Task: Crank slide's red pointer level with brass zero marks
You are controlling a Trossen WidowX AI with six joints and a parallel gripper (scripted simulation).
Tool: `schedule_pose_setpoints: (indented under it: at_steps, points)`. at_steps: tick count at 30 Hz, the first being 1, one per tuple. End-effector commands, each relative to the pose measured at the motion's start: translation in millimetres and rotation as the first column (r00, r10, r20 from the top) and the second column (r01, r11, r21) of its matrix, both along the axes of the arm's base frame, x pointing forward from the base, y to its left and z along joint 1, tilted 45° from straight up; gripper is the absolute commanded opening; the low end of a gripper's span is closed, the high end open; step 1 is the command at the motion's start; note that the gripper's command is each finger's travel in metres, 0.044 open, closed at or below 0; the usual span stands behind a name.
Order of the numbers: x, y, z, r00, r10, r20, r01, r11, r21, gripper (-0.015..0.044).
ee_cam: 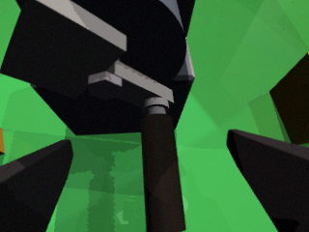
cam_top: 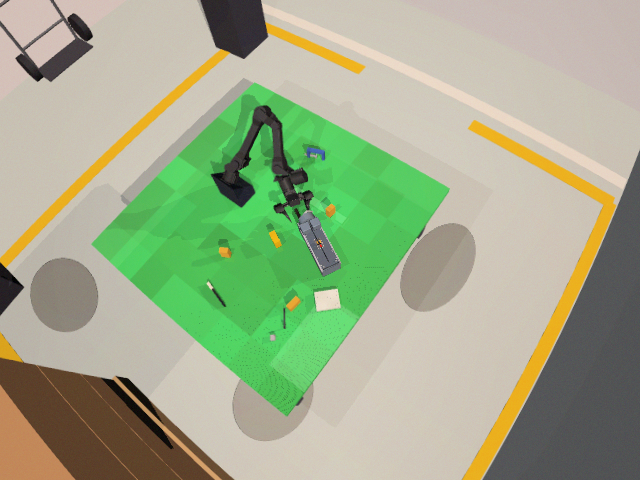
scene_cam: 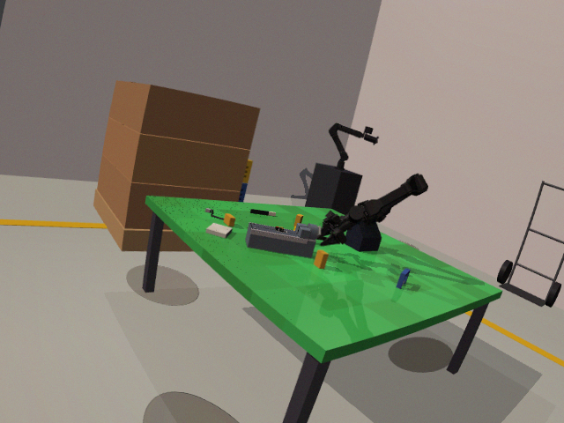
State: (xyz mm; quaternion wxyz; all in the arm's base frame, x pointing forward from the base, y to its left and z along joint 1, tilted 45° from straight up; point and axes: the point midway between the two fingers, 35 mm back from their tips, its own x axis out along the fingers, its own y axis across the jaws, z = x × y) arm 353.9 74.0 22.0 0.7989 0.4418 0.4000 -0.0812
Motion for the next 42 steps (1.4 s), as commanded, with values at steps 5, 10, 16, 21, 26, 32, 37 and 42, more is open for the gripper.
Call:
schedule_pose_setpoints:
  at_steps: [5, 10, 16, 21, 26, 32, 37, 42]
  points:
    - [-2, 5, -7, 1.000, -0.004, -0.005, 0.004, 1.000, 0.000, 0.0414]
    - [-2, 5, -7, 1.000, -0.004, -0.005, 0.004, 1.000, 0.000, 0.0282]
    - [-2, 5, -7, 1.000, -0.004, -0.005, 0.004, 1.000, 0.000, 0.0125]
    - [-2, 5, -7, 1.000, -0.004, -0.005, 0.004, 1.000, 0.000, 0.0000]
    - [-2, 6, -7, 1.000, -0.004, -0.005, 0.004, 1.000, 0.000, 0.0000]
    - [-3, 3, -6, 1.000, -0.004, -0.005, 0.004, 1.000, 0.000, 0.0000]
    - [-5, -3, -5, 1.000, -0.004, -0.005, 0.004, 1.000, 0.000, 0.0000]
    - [-7, -10, -2, 1.000, -0.004, -0.005, 0.004, 1.000, -0.001, 0.0000]
